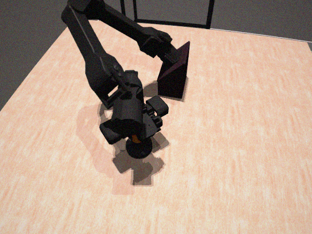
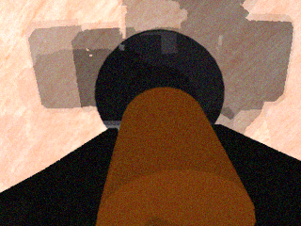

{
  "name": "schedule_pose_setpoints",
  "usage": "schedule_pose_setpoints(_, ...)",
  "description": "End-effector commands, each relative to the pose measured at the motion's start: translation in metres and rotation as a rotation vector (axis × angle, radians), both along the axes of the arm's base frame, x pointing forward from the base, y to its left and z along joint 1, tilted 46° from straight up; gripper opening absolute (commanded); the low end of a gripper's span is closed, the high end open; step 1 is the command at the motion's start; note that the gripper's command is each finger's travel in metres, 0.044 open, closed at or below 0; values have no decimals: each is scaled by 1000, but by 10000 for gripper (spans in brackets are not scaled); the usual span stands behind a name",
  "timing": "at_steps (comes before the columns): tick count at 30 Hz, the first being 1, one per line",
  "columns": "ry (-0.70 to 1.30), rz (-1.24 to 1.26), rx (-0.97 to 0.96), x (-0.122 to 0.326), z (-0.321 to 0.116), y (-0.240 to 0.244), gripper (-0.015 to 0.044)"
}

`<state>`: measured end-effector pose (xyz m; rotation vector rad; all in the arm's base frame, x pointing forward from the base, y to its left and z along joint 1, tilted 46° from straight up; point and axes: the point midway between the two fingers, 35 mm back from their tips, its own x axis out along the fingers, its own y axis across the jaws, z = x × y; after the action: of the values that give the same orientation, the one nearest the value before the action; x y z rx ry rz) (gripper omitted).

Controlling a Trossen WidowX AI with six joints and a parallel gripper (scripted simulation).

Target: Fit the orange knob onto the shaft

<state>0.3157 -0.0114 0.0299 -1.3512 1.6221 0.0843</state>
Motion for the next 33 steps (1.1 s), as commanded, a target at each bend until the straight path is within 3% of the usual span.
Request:
schedule_pose_setpoints(1, 1, 2, -1, 1, 0, 0, 0)
schedule_pose_setpoints(8, 7, 8, -2, 2, 3, 3, 0)
schedule_pose_setpoints(16, 149, 148, -23, 4, 3, 2, 0)
schedule_pose_setpoints(33, 150, 148, -23, -1, 1, 1, 0)
